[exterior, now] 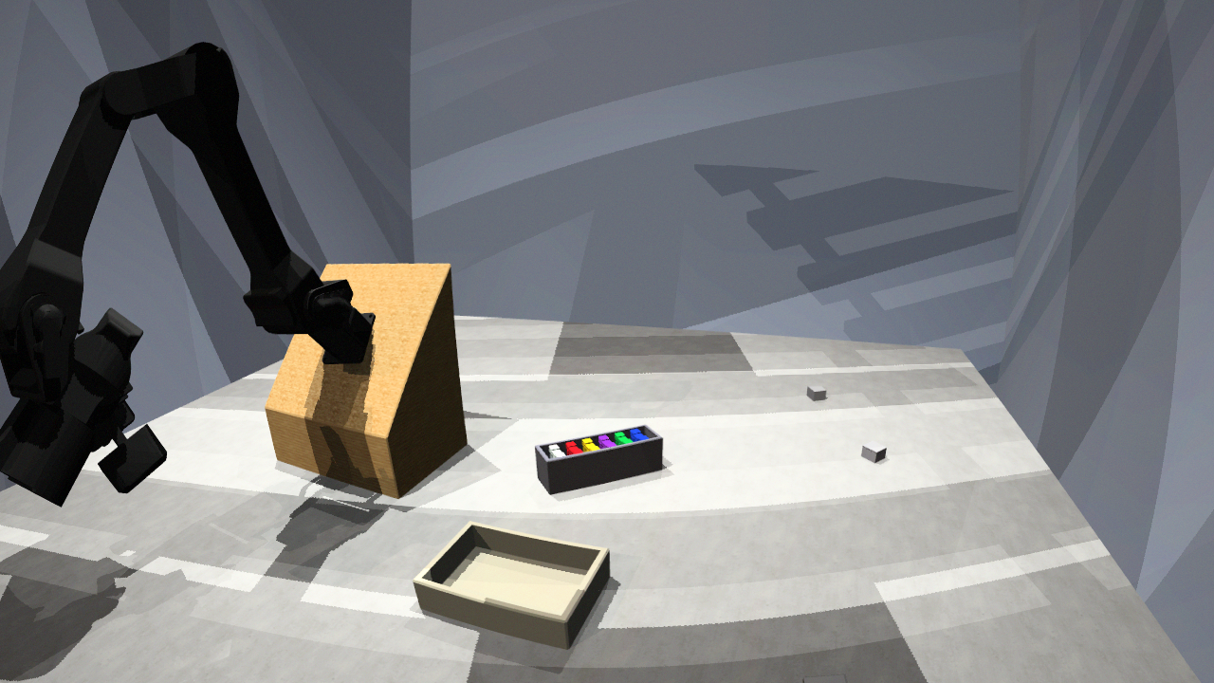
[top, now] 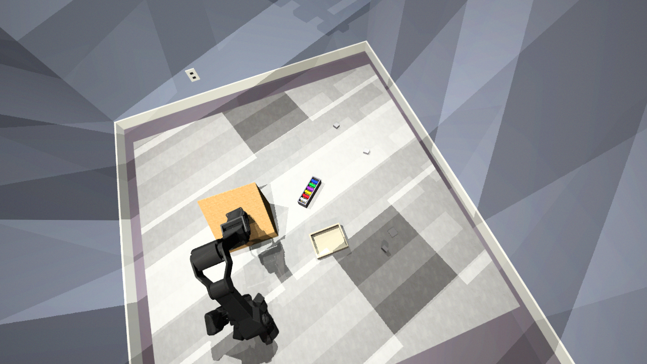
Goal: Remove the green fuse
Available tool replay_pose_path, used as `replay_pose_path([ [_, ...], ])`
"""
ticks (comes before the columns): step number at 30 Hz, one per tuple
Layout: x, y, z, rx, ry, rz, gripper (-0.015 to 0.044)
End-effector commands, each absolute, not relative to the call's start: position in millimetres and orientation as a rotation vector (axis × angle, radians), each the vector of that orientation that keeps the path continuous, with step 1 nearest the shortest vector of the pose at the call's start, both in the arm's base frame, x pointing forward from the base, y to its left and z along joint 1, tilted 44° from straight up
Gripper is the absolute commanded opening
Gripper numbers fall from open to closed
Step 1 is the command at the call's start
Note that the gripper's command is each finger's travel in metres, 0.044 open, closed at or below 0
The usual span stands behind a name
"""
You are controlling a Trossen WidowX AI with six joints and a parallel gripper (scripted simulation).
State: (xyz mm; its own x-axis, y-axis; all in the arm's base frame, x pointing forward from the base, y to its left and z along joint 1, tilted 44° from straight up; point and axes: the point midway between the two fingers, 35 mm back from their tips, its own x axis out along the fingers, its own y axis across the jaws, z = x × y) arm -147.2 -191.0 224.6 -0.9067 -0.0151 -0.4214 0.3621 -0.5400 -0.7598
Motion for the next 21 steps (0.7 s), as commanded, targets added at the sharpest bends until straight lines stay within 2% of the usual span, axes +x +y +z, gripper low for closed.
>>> replay_pose_path([
  [1,-98,-237,210,0.459,1.315,-2.323,0.0070],
  [11,45,-286,174,0.292,1.230,-1.876,0.0070],
  [21,194,-259,135,0.163,1.142,-1.509,0.0070],
])
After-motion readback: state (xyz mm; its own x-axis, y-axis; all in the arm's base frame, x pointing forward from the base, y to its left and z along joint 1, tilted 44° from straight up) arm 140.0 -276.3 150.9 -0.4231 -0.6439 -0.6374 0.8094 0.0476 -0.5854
